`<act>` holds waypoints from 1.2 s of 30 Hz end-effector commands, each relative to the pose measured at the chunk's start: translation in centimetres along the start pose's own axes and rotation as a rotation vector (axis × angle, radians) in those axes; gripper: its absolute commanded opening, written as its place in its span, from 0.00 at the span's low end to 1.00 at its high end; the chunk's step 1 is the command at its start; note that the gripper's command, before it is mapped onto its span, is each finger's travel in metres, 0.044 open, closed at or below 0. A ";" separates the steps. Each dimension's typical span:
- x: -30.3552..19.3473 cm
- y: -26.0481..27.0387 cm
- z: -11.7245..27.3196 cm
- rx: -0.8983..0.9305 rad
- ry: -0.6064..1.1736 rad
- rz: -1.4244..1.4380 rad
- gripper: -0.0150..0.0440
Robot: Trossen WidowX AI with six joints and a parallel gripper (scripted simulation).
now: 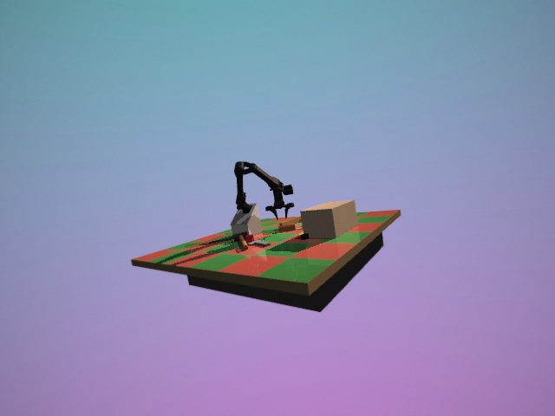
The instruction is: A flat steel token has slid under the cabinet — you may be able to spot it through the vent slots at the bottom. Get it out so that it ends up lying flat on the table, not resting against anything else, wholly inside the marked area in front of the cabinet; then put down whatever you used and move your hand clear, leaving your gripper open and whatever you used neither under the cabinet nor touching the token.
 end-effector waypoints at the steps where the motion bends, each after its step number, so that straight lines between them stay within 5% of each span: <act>1: 0.0 0.0 0.0 0.000 0.003 -0.039 0.71; 36: 0.0 0.0 0.0 -0.001 0.003 -0.314 0.71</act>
Point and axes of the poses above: the point midway between the two fingers, 35 mm back from their tips, its own z axis back along the fingers, its own y axis across the jaws, x = y × z, the point moved 9 cm from there along z, back along the fingers, and after that the axes turned 3 degrees about z, right-handed, at the moved point
